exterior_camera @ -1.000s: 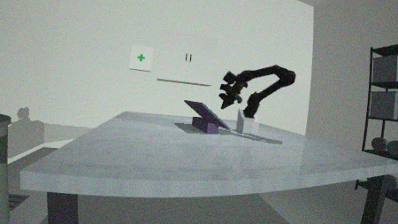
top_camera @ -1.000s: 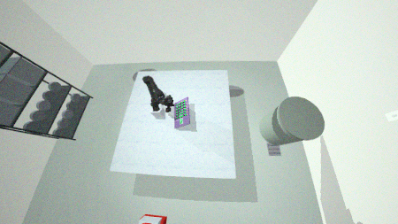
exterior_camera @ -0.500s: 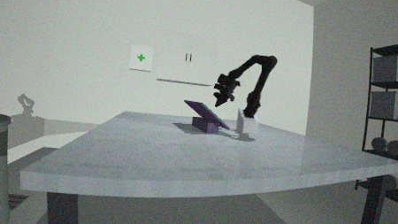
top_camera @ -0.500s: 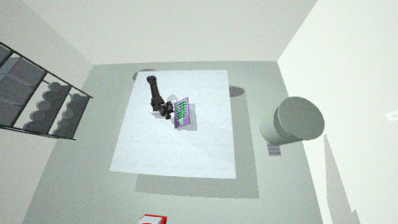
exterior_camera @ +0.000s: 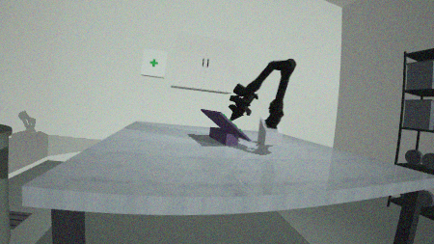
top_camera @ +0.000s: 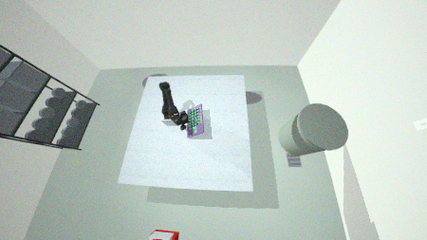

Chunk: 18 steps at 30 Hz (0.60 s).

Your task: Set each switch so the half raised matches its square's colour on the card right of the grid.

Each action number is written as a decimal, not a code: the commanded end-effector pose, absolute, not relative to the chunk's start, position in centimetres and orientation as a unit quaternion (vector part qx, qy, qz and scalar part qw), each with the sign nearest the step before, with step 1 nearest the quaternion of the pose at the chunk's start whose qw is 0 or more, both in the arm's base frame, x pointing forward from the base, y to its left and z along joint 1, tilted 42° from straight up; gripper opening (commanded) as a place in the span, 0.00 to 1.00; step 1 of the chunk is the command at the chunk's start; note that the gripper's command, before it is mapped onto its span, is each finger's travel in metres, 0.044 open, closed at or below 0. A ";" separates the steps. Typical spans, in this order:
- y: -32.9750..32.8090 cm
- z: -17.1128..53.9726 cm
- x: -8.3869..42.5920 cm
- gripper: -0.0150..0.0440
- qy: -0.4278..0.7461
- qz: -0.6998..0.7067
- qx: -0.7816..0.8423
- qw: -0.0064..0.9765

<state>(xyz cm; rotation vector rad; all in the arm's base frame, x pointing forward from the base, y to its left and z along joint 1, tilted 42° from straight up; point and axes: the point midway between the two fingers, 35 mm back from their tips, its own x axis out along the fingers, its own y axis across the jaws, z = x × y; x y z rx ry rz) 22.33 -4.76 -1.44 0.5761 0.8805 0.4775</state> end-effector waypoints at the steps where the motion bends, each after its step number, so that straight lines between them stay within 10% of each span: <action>1: -4.1 -1.9 22.7 0.25 0.414 0.226 0.277 0.837; 18: -3.0 -2.9 23.6 0.25 0.414 0.226 0.277 0.837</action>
